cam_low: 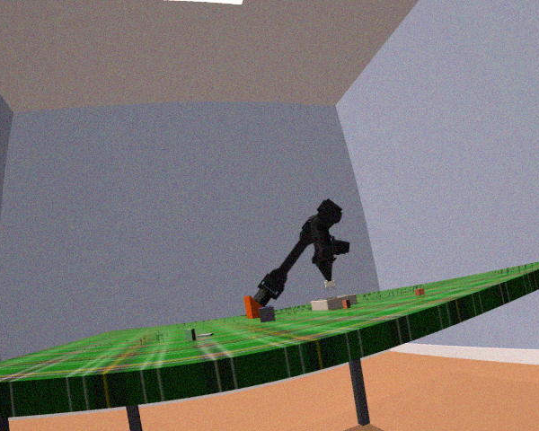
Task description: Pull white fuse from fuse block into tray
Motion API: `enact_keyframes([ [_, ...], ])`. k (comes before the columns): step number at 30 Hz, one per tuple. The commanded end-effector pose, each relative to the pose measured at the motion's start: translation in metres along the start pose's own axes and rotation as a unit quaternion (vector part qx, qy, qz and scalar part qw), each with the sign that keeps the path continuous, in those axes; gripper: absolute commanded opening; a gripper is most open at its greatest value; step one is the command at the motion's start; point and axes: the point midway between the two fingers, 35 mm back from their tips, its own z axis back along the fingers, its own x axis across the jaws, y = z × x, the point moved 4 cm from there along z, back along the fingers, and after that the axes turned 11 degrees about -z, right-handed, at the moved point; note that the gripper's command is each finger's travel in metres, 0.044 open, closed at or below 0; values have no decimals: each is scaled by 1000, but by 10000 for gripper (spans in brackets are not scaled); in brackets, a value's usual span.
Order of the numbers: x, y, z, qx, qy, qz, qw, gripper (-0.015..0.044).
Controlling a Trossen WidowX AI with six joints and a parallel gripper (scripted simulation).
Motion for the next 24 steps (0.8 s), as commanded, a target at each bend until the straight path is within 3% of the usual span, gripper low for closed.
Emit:
enact_keyframes([
  [1,2,-1,-7,-3,-1,-2,1000,0],
  [17,3,-1,-29,-4,-2,-2,1000,0],
  [24,1,0,-27,-1,-1,0,1000,184],
])
